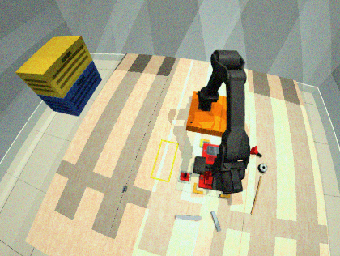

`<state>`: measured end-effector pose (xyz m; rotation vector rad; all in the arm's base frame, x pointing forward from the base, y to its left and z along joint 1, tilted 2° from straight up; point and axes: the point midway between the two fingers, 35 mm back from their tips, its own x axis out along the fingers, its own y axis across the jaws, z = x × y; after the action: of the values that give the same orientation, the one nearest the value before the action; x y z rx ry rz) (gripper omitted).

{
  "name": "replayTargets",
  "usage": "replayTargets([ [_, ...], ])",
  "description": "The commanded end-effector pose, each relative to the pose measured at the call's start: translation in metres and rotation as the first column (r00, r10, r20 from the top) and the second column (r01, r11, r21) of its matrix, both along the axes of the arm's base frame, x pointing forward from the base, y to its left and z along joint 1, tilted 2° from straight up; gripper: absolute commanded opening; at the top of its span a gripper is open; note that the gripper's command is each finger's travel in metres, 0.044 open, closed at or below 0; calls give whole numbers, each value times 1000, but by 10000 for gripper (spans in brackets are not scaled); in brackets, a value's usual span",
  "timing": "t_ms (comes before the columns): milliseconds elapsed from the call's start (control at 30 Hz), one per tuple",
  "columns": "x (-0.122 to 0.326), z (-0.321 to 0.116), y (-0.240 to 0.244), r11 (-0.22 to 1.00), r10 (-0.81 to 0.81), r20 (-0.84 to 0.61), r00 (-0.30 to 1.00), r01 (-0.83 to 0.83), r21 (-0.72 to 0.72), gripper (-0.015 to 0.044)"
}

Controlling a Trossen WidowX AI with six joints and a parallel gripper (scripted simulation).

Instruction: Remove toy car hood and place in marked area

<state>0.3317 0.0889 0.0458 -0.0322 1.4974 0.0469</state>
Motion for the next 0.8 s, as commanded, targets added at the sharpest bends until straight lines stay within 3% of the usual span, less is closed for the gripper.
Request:
replayTargets([
  [0,-2,-5,-1,1000,2,-9,1000,-2,-6,440],
  [767,-2,-16,-1,1000,2,-9,1000,-2,-6,440],
])
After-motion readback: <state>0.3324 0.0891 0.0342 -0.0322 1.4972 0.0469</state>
